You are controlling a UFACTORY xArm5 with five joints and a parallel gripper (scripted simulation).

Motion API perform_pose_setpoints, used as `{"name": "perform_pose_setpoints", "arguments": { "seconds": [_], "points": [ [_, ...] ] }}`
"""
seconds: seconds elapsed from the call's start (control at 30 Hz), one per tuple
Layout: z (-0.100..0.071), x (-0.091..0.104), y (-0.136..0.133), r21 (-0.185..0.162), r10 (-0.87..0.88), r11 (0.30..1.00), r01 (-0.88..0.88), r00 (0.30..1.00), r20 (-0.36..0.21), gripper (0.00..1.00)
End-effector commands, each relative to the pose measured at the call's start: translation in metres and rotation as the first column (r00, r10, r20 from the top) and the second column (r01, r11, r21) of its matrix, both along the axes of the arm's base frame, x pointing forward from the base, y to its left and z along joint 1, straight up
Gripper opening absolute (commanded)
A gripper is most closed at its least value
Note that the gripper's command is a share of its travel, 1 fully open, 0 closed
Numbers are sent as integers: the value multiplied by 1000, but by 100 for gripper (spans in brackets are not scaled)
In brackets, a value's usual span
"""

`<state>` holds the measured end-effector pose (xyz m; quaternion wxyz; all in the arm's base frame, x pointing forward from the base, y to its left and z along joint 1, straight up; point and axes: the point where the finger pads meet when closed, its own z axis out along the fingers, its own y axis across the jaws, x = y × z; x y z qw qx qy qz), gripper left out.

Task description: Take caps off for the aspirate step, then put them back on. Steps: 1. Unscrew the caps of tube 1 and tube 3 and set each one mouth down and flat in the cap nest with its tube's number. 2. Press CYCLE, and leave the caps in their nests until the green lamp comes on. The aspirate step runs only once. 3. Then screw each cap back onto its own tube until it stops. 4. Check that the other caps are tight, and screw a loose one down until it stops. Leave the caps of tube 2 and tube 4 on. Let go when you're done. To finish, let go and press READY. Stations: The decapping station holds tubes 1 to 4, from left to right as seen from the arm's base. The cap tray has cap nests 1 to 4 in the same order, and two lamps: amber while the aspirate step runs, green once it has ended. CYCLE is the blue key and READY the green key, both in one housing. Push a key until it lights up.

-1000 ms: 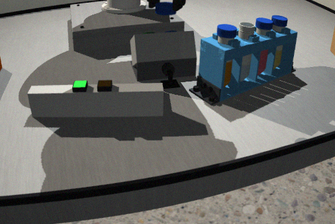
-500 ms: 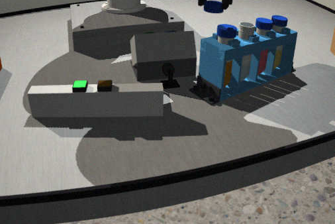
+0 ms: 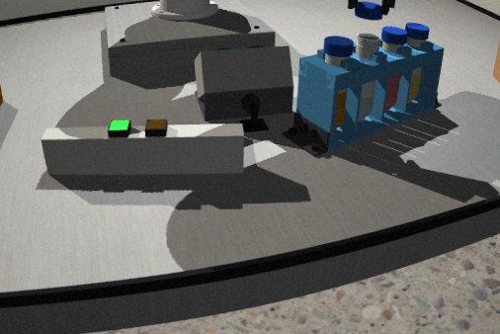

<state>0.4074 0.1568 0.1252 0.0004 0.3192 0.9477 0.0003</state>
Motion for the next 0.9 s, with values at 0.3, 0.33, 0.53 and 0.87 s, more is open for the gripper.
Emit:
{"name": "perform_pose_setpoints", "arguments": {
  "seconds": [0.3,0.33,0.53,0.87],
  "points": [
    [-13,2,3,1,-1,1000,1,1000,3,0],
    [-16,2,3,1,-1,1000,1,1000,3,0],
    [-23,2,3,1,-1,1000,1,1000,3,0],
    [-23,2,3,1,-1,1000,1,1000,3,0]
  ]
}}
